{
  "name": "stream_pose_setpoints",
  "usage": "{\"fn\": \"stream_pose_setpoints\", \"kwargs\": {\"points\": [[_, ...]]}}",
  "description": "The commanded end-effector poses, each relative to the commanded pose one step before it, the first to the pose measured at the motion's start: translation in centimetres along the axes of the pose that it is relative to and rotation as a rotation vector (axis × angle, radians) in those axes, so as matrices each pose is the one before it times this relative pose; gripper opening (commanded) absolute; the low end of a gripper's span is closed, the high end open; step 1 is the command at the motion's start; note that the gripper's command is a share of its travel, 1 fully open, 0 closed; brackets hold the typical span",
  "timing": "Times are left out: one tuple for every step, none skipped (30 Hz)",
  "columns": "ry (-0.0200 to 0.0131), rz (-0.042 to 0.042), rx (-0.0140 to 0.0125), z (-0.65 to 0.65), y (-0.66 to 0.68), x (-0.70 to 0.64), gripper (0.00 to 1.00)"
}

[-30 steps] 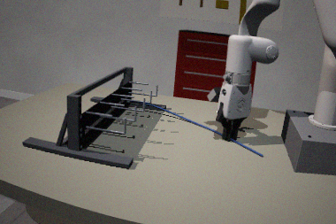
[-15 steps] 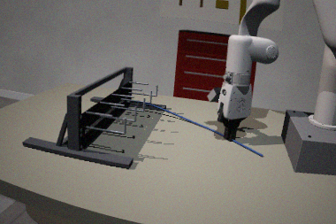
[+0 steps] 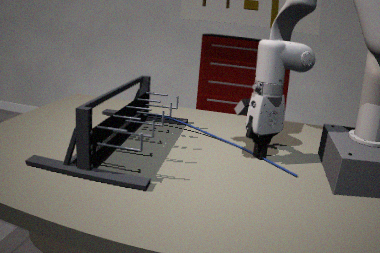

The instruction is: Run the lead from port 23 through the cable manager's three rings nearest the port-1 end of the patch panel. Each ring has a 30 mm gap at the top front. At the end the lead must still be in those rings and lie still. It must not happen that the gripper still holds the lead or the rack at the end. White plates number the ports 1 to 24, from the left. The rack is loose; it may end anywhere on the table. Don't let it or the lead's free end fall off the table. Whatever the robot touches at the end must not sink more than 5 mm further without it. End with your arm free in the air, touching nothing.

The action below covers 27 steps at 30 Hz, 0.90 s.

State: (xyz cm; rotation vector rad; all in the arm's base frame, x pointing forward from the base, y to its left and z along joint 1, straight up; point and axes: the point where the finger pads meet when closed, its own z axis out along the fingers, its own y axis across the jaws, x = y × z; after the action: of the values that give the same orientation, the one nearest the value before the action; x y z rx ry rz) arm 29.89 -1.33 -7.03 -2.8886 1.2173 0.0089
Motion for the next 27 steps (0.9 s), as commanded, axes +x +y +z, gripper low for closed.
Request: {"fn": "stream_pose_setpoints", "kwargs": {"points": [[0.00188,-0.00008,0.00139,-0.051,-0.058,0.079,0.0],[0.0,0.0,0.0,0.0,0.0,0.0,0.0],[0.0,0.0,0.0,0.0,0.0,0.0,0.0],[0.0,0.0,0.0,0.0,0.0,0.0,0.0],[0.0,0.0,0.0,0.0,0.0,0.0,0.0],[0.0,0.0,0.0,0.0,0.0,0.0,0.0],[0.0,0.0,0.0,0.0,0.0,0.0,0.0],[0.0,0.0,0.0,0.0,0.0,0.0,0.0],[0.0,0.0,0.0,0.0,0.0,0.0,0.0],[0.0,0.0,0.0,0.0,0.0,0.0,0.0],[0.0,0.0,0.0,0.0,0.0,0.0,0.0],[0.0,0.0,0.0,0.0,0.0,0.0,0.0],[0.0,0.0,0.0,-0.001,0.0,0.0,0.0],[0.0,0.0,0.0,-0.004,0.0,0.0,0.0],[0.0,0.0,0.0,0.0,0.0,0.0,0.0],[0.0,0.0,0.0,0.0,0.0,0.0,0.0],[0.0,0.0,0.00001,-0.007,0.0,0.0,0.0],[0.0,0.00001,0.00001,-0.011,-0.001,0.0,0.0],[0.0,0.00001,0.00002,-0.016,-0.001,0.0,0.0],[0.0,0.00001,0.00002,-0.022,-0.001,0.0,0.0],[0.0,0.00001,0.00002,-0.028,-0.001,0.0,0.0],[0.0,0.00001,0.00002,-0.034,-0.001,0.0,0.0],[0.0,0.00001,0.00002,-0.041,-0.001,0.0,0.0],[0.0,0.00001,0.00001,-0.048,-0.001,0.0,0.0],[0.0,0.0,0.0,-0.055,0.0,0.0,0.0],[0.0,-0.00001,-0.00001,-0.062,0.001,0.0,0.0],[-0.00001,-0.00002,-0.00004,-0.069,0.002,0.0,0.0]]}}
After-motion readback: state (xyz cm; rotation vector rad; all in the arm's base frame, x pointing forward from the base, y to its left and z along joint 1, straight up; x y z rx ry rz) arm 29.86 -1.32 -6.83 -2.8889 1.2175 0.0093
